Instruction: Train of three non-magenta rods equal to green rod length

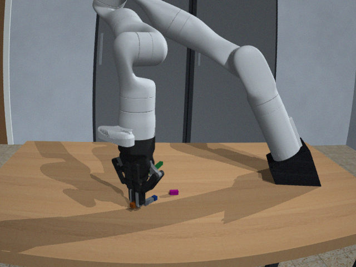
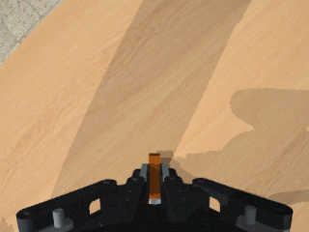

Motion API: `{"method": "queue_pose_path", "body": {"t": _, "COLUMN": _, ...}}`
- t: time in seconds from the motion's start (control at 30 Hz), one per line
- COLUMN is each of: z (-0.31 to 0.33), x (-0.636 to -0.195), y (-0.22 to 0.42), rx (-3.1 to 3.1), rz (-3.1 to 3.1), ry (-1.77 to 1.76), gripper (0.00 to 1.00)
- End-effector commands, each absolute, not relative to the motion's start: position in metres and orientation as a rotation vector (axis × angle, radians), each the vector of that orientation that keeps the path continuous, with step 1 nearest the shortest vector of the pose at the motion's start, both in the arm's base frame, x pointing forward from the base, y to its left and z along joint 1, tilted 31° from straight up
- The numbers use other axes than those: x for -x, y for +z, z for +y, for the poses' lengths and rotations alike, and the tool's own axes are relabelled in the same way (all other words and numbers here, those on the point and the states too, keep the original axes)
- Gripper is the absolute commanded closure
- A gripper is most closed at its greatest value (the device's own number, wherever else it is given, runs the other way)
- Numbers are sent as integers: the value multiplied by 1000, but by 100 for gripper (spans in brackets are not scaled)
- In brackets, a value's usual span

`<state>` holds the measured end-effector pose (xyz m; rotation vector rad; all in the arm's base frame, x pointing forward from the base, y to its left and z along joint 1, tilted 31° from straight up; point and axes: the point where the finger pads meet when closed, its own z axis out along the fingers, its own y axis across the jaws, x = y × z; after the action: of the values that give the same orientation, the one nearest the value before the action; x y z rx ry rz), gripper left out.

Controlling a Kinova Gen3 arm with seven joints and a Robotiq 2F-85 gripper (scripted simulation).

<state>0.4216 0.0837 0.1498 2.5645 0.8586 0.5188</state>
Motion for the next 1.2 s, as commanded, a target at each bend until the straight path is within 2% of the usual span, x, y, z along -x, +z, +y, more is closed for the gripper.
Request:
{"method": "queue_pose_path", "body": {"t": 0.0, "z": 84, "x": -423, "y": 150, "rx": -2571, "rz": 848, "ry": 528, "gripper": 95}}
{"method": "queue_pose_path", "body": {"t": 1.17, "z": 82, "x": -425, "y": 144, "rx": -2572, "rz": 848, "ry": 525, "gripper": 95}}
